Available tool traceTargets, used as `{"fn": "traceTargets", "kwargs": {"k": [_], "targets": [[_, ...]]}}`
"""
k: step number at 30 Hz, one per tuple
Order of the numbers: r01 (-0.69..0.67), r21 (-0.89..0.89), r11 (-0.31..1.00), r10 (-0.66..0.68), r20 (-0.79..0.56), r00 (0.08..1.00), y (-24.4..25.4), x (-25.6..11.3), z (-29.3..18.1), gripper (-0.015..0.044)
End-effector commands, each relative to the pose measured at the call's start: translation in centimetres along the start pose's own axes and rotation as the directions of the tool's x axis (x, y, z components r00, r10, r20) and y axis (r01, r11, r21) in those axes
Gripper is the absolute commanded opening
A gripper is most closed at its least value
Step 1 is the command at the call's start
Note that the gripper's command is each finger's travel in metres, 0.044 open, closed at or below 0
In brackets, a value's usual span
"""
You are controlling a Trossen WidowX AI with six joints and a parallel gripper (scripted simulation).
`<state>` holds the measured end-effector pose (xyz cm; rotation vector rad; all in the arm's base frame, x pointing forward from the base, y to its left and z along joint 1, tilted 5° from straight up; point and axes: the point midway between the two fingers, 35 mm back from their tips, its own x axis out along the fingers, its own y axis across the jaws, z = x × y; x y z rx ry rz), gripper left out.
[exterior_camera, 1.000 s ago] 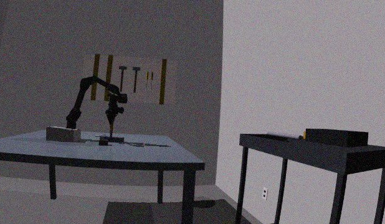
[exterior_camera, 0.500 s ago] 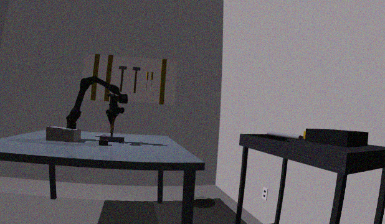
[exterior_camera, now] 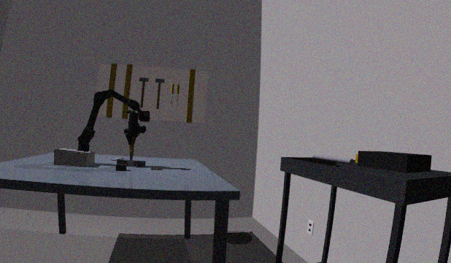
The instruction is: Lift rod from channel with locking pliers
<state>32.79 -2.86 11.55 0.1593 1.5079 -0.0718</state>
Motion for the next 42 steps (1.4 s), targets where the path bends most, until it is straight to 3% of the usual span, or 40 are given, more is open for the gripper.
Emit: {"fn": "traceTargets", "kwargs": {"k": [1, 42], "targets": [[0.002, 0.012, 1.000, -0.002, 0.009, 1.000, 0.8, -0.3, -0.1, 0.0319], [-0.015, 0.076, 0.997, 0.014, 0.012, 1.000, 5.1, -0.4, -1.1, 0.0319]]}}
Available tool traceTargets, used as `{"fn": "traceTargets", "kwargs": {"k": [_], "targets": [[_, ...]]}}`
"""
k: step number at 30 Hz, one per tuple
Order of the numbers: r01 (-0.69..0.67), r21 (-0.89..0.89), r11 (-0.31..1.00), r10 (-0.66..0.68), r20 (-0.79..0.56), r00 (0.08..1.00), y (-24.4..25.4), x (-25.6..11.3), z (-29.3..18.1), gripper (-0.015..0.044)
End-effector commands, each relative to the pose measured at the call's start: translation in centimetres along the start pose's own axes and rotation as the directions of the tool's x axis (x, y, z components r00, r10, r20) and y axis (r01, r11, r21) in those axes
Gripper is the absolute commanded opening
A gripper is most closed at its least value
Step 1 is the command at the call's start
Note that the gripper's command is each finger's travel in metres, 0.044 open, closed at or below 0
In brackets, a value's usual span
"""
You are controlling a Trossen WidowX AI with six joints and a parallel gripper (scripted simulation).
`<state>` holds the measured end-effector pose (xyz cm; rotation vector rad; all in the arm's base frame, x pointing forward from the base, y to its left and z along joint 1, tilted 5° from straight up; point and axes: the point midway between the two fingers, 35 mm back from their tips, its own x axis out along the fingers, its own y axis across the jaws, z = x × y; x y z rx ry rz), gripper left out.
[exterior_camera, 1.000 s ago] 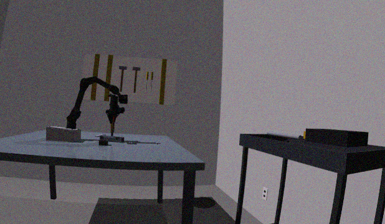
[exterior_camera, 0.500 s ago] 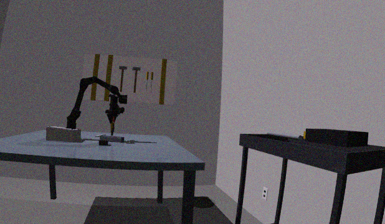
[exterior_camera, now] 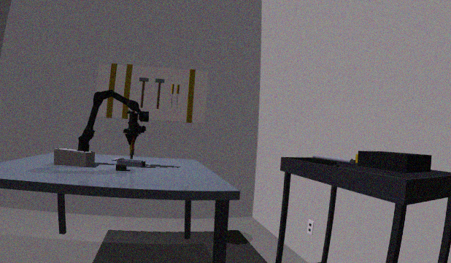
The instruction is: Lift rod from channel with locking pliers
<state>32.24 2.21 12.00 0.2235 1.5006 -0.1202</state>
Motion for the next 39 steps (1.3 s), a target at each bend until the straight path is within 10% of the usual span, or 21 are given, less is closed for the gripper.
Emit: {"fn": "traceTargets", "kwargs": {"k": [1, 39], "targets": [[-0.006, 0.003, 1.000, 0.006, 0.007, 1.000, 0.2, -0.2, 0.2, 0.0319], [-0.006, 0.003, 1.000, 0.006, 0.007, 1.000, 0.0, 1.3, 0.1, 0.0319]]}}
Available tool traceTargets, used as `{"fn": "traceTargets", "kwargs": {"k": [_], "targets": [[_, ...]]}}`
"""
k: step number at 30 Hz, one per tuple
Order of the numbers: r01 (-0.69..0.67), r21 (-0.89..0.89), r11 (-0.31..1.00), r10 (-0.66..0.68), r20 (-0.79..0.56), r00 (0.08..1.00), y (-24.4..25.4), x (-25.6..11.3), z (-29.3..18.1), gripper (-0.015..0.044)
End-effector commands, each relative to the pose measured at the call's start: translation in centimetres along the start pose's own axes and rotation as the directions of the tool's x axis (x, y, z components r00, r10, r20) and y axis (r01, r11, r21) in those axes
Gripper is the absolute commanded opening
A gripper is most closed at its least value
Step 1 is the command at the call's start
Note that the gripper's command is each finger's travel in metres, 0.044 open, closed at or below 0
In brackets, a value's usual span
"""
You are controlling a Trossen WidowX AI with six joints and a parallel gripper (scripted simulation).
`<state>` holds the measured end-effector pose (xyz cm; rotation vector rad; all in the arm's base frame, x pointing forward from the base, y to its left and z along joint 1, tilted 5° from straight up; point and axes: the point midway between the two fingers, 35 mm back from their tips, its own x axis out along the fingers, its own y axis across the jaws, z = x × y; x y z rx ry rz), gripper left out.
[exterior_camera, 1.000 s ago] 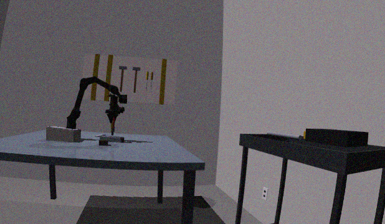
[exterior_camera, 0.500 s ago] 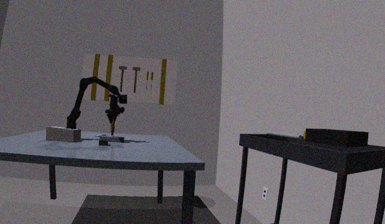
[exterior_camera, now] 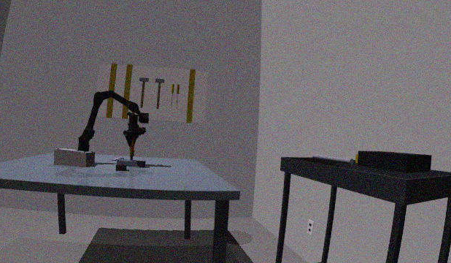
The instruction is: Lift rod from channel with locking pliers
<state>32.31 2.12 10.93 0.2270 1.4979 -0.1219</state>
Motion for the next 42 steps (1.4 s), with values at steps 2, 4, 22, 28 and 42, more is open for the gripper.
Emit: {"fn": "traceTargets", "kwargs": {"k": [2, 4, 22, 28, 42], "targets": [[-0.005, 0.000, 1.000, 0.005, 0.004, 1.000, 0.1, 0.5, 0.1, 0.0319], [-0.005, 0.000, 1.000, 0.005, 0.004, 1.000, 0.2, 0.7, 0.1, 0.0319], [-0.005, 0.000, 1.000, 0.005, 0.004, 1.000, 0.2, 2.4, 0.1, 0.0319], [-0.005, 0.000, 1.000, 0.005, 0.004, 1.000, 0.2, 2.8, 0.1, 0.0314], [-0.005, 0.000, 1.000, 0.005, 0.004, 1.000, 0.3, 2.8, 0.1, 0.0295]]}}
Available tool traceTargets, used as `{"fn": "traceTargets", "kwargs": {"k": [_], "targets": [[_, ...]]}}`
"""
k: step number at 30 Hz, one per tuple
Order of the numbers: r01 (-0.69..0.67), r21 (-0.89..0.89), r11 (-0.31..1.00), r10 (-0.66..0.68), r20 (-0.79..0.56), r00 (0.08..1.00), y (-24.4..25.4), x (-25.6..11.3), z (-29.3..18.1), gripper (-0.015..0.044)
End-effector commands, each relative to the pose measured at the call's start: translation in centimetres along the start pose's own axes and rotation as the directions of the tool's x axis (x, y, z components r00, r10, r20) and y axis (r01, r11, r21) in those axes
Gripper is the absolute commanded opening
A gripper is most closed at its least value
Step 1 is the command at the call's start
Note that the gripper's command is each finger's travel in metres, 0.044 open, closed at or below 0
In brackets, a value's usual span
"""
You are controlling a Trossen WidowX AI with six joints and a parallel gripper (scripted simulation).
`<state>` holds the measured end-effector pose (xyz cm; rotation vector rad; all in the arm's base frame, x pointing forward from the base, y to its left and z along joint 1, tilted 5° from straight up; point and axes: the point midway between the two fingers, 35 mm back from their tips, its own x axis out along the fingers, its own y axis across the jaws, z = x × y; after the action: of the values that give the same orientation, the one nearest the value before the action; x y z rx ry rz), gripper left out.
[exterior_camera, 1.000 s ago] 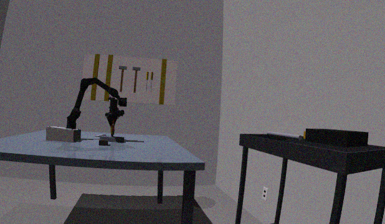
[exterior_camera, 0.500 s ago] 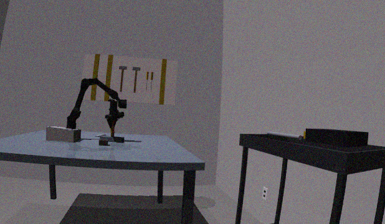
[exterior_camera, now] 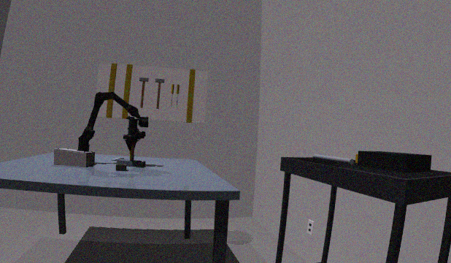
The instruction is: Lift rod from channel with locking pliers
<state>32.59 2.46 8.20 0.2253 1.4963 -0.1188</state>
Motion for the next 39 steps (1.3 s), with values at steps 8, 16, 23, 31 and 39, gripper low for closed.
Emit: {"fn": "traceTargets", "kwargs": {"k": [8, 16, 23, 31, 39], "targets": [[-0.004, 0.003, 1.000, 0.004, 0.003, 1.000, 0.22, 0.04, 0.07, 0.0284], [-0.004, 0.003, 1.000, 0.004, 0.003, 1.000, 0.31, 0.04, 0.07, 0.0274], [-0.004, 0.003, 1.000, 0.004, 0.003, 1.000, 0.38, 0.03, 0.07, 0.0264], [-0.004, 0.003, 1.000, 0.004, 0.003, 1.000, 0.47, 0.03, 0.07, 0.0254], [-0.004, 0.003, 1.000, 0.004, 0.003, 1.000, 0.56, 0.03, 0.07, 0.0243]]}}
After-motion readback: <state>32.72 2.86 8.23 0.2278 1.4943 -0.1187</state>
